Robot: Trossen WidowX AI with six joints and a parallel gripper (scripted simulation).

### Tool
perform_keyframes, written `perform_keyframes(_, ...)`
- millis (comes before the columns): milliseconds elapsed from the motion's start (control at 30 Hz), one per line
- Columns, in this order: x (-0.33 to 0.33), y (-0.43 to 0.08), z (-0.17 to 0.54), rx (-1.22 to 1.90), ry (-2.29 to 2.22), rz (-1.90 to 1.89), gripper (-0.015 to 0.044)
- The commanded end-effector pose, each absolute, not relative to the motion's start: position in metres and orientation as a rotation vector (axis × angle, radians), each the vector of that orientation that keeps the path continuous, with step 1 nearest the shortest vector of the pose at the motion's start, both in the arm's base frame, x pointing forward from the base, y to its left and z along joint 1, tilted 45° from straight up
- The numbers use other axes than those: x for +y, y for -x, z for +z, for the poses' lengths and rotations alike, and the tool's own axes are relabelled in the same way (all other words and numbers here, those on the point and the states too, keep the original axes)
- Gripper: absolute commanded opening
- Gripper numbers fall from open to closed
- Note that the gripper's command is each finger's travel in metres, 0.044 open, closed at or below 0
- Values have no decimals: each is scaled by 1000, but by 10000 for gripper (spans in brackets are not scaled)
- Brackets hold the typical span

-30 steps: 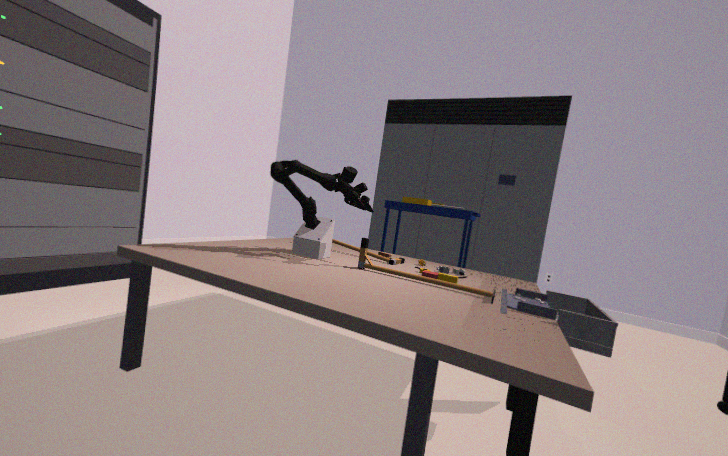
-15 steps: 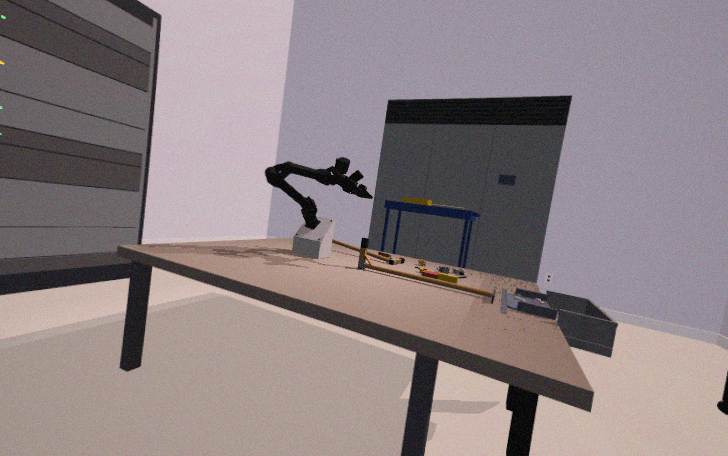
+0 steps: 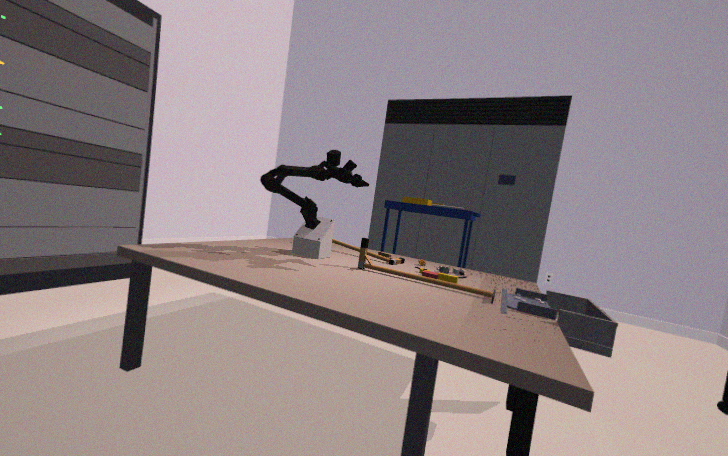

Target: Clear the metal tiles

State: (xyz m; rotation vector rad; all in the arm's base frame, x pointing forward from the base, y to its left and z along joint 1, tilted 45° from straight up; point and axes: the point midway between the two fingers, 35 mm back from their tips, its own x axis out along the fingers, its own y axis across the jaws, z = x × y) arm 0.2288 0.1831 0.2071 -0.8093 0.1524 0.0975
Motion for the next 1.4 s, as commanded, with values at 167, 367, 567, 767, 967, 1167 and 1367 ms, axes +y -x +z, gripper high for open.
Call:
perform_keyframes(167, 192, -214, 224, 100, 787, 130, 440)
perform_keyframes(367, 192, -214, 224, 100, 787, 130, 440)
perform_keyframes(567, 192, -214, 224, 100, 787, 130, 440)
perform_keyframes(767, 192, -214, 224, 100, 787, 130, 440)
perform_keyframes(967, 192, -214, 224, 100, 787, 130, 440)
perform_keyframes(1167, 192, -214, 224, 101, 788, 129, 440)
perform_keyframes(1367, 185, -228, 211, 144, 806, 99, 440)
